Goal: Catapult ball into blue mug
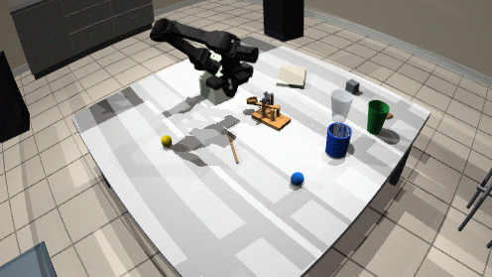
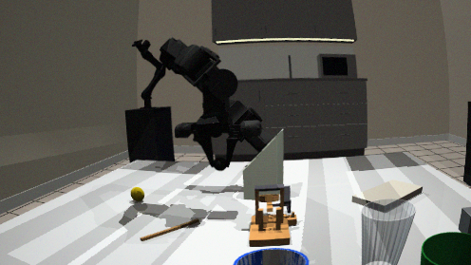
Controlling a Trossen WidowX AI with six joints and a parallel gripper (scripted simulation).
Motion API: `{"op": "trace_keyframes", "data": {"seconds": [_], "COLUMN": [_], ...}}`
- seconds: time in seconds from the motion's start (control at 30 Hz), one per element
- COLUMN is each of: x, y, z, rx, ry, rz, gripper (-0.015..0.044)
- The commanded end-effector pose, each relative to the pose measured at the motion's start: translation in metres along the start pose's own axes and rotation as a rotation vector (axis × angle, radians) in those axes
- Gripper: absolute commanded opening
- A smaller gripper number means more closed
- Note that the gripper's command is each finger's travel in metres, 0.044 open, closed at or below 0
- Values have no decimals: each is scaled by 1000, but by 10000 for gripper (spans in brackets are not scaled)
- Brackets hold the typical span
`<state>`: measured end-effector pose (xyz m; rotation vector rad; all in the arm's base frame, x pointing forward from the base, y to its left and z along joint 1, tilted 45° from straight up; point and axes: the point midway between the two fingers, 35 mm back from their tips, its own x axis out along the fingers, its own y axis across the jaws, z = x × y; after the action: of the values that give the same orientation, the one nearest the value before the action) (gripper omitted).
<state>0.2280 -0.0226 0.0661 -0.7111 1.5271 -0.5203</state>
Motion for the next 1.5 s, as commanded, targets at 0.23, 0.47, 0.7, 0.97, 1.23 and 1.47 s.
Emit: {"op": "trace_keyframes", "data": {"seconds": [0.23, 0.47, 0.7, 0.97, 1.23, 1.47], "x": [7, 14, 22, 33, 44, 53], "y": [33, 55, 78, 103, 111, 109], "z": [7, 8, 8, 3, 2, 3], "rx": [-26, -41, -53, -63, -65, -65], "ry": [91, 155, 220, 297, 321, 321], "rz": [18, 19, 12, -4, -12, -12], "gripper": [0, 0, 0, 0, 0, 0]}}
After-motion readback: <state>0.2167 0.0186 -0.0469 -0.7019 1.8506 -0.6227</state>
